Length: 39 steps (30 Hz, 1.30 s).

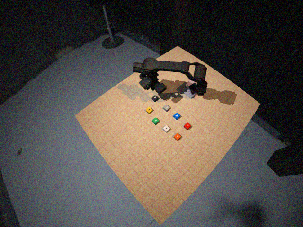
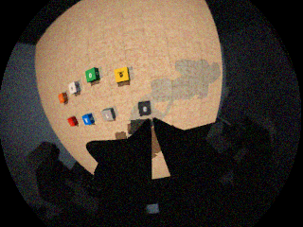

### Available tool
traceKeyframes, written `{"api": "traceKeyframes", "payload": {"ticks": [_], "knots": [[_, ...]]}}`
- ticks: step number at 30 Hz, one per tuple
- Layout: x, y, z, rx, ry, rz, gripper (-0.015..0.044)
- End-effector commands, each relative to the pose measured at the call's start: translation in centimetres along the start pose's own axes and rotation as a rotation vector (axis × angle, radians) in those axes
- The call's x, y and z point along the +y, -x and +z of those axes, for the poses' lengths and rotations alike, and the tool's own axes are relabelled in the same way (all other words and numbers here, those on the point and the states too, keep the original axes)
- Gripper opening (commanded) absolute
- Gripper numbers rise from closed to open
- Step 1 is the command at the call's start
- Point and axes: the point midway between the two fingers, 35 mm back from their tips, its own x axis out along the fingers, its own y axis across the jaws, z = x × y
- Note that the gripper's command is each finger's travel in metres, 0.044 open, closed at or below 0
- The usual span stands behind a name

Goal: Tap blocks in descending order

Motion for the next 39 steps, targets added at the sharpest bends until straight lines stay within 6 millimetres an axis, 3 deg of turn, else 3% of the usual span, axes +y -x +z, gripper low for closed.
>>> {"api": "traceKeyframes", "payload": {"ticks": [1, 5, 12, 14, 20, 24, 26, 39], "knots": [[0.2, 2.5, 0.0, -0.008, 0.009, -0.016, 0.0020], [1.1, 2.6, 0.1, -0.008, 0.009, -0.016, 0.0020], [11.0, 2.5, 0.0, -0.006, 0.007, -0.010, 0.0020], [12.7, 2.3, -0.3, -0.006, 0.007, -0.008, 0.0020], [12.9, 1.4, -0.2, -0.006, 0.007, -0.008, 0.0020], [12.9, -4.0, 0.0, -0.007, 0.008, -0.008, 0.0020], [13.0, -5.6, -0.2, -0.007, 0.009, -0.005, 0.0020], [13.0, -7.2, -0.2, -0.007, 0.009, -0.005, 0.0020]]}}
